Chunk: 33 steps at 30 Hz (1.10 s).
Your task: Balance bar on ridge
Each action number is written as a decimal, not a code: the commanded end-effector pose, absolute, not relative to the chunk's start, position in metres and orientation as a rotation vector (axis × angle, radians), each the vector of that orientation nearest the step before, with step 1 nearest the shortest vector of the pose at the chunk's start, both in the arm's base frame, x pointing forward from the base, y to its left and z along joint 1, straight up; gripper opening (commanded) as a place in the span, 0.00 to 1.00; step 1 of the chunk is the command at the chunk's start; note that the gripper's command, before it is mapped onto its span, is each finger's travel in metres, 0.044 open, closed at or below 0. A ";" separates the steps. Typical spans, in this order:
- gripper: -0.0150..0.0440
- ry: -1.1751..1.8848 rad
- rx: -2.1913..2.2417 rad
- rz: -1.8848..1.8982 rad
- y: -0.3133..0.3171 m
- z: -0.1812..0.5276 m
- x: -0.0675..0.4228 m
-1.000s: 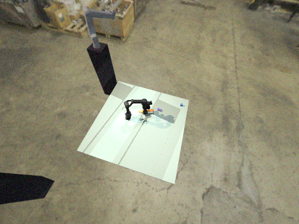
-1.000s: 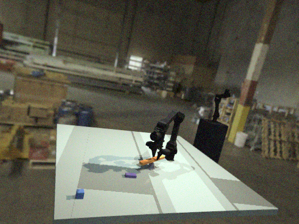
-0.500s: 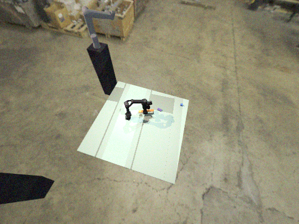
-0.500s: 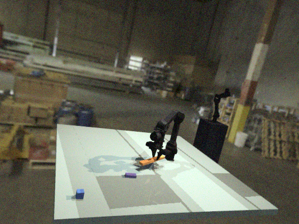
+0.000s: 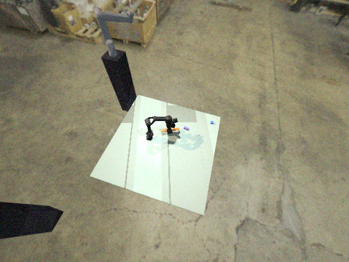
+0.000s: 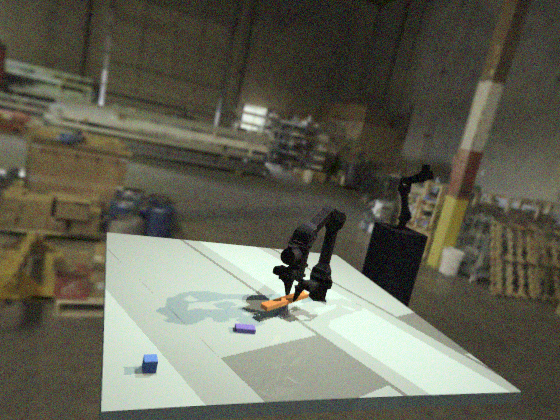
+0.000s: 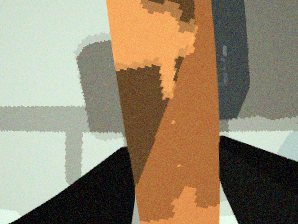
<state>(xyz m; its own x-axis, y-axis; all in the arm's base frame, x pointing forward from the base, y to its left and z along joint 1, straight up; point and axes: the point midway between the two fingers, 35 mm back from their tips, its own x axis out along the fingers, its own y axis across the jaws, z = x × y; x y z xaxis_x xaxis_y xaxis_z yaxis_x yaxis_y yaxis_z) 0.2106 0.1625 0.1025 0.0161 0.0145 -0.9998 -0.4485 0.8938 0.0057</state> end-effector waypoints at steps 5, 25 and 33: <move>0.25 1.518 -0.353 0.369 0.163 0.102 0.211; 0.25 1.518 -0.353 0.369 0.163 0.100 0.211; 0.25 1.518 -0.353 0.369 0.163 0.099 0.211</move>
